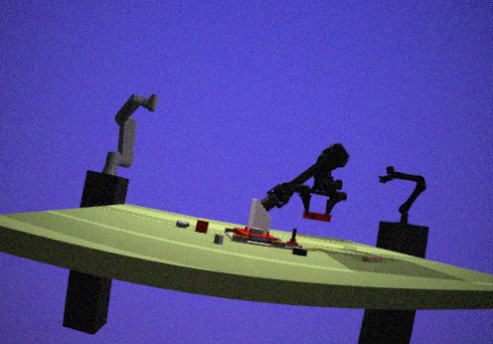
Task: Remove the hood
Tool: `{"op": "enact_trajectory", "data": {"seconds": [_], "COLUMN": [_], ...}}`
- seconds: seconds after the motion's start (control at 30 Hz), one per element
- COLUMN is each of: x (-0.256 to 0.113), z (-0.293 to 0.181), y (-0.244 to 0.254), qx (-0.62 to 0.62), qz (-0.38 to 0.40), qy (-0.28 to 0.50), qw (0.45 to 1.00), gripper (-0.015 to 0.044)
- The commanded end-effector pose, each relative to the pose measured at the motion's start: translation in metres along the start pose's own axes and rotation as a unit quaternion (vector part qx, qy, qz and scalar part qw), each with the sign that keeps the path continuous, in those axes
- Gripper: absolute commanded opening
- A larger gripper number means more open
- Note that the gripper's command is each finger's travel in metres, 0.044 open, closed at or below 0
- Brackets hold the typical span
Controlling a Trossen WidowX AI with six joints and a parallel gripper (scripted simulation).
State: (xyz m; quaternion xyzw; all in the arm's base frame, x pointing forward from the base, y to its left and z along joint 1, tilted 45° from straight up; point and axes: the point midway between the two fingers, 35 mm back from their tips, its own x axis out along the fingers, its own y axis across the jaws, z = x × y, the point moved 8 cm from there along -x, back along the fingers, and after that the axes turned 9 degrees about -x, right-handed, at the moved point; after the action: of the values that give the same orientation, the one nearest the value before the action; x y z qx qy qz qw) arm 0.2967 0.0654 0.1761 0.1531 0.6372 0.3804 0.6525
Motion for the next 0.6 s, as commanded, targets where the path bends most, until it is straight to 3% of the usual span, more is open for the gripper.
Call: {"op": "enact_trajectory", "data": {"seconds": [0.0, 0.57], "x": [0.002, 0.013], "z": [-0.001, 0.000], "y": [0.002, 0.001], "qx": [0.003, 0.003], "qz": [0.002, 0.001], "qy": [0.001, 0.001], "qw": [1.000, 1.000], "gripper": [0.0000, 0.0000]}}
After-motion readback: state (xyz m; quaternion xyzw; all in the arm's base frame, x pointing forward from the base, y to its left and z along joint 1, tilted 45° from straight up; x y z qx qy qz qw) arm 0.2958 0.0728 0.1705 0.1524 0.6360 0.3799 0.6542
